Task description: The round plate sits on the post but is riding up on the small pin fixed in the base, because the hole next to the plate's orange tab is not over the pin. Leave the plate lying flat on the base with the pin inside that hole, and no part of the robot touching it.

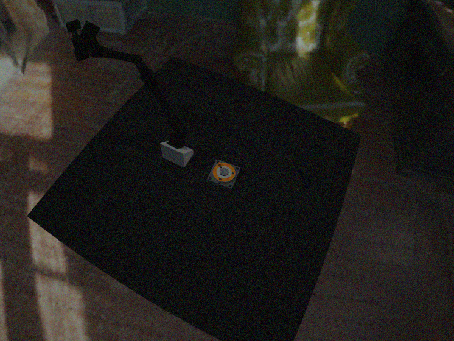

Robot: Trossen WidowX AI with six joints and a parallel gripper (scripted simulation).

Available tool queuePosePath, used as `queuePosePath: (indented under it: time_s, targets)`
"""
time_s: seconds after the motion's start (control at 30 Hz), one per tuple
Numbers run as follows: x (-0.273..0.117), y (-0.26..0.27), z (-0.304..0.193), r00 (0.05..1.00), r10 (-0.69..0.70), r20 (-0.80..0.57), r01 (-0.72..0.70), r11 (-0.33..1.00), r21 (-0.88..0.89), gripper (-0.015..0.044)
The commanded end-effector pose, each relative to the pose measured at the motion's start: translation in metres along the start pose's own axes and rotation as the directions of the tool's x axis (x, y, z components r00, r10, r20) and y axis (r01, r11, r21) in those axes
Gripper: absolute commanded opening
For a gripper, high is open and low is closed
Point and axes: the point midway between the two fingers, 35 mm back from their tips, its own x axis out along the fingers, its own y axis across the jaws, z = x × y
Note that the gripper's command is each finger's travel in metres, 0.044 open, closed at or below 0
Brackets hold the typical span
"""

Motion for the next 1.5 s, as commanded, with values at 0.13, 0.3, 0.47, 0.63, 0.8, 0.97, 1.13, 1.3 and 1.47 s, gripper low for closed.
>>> queuePosePath:
  time_s: [0.13, 0.3, 0.47, 0.63, 0.8, 0.97, 1.13, 1.3, 1.47]
  targets:
    - [-0.063, 0.023, -0.055, 0.976, 0.068, -0.208, -0.099, 0.985, -0.142, 0.0269]
    - [-0.119, 0.035, -0.092, 0.924, 0.108, -0.367, -0.203, 0.951, -0.232, 0.0138]
    - [-0.214, 0.042, -0.138, 0.791, 0.142, -0.595, -0.394, 0.862, -0.318, 0.0006]
    - [-0.301, 0.038, -0.165, 0.639, 0.142, -0.756, -0.57, 0.748, -0.341, 0.0]
    - [-0.378, 0.027, -0.178, 0.486, 0.119, -0.866, -0.714, 0.625, -0.315, 0.0]
    - [-0.477, 0.003, -0.18, 0.273, 0.056, -0.96, -0.869, 0.442, -0.222, 0.0]
    - [-0.561, -0.03, -0.166, 0.087, -0.031, -0.996, -0.959, 0.267, -0.092, 0.0]
    - [-0.639, -0.074, -0.139, -0.088, -0.146, -0.985, -0.993, 0.087, 0.076, 0.0]
    - [-0.704, -0.12, -0.098, -0.237, -0.275, -0.932, -0.96, -0.084, 0.268, 0.0]
